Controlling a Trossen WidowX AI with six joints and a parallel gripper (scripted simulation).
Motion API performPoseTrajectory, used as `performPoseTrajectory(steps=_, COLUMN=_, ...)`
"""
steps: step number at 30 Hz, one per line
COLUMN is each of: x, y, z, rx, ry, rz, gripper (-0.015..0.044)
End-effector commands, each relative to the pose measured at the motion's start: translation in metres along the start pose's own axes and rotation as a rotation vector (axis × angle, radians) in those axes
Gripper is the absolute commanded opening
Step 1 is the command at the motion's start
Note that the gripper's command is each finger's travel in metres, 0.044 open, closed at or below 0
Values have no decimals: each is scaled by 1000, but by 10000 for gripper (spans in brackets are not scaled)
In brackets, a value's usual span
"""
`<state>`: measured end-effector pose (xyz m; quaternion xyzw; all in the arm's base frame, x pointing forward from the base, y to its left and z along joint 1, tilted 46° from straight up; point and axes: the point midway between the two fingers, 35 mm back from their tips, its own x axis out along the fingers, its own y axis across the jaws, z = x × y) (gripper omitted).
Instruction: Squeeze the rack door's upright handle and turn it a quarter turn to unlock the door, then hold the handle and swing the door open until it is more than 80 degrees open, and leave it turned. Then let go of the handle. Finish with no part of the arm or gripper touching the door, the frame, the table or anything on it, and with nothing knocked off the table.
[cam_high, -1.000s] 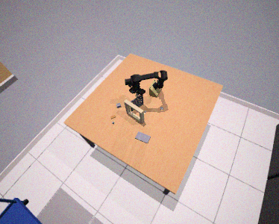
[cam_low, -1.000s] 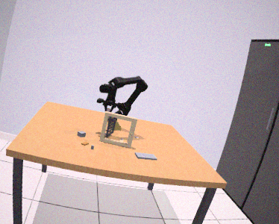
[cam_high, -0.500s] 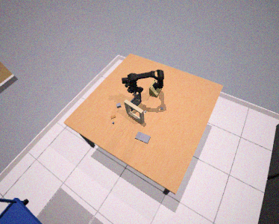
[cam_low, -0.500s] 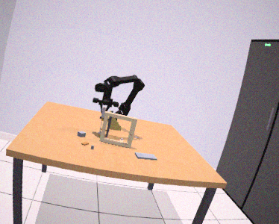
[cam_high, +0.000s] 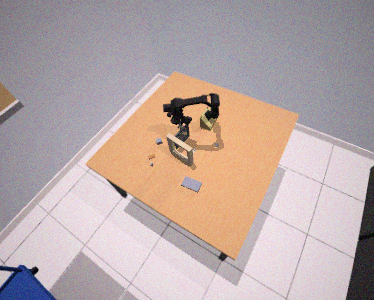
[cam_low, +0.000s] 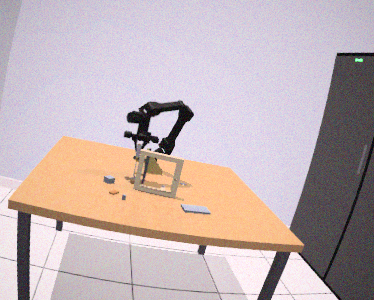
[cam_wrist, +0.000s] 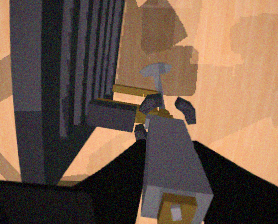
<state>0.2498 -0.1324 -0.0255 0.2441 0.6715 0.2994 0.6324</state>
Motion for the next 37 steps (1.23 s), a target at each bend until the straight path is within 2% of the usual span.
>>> performPoseTrajectory(steps=1, x=1, y=0, z=0, rx=-16, ry=5, rz=0, gripper=119)
performPoseTrajectory(steps=7, x=1, y=0, z=0, rx=-16, ry=5, rz=0, gripper=276)
performPoseTrajectory(steps=8, x=1, y=0, z=0, rx=-16, ry=5, rz=0, gripper=285)
performPoseTrajectory(steps=37, x=-33, y=-2, z=2, rx=0, ry=-1, rz=-1, gripper=285)
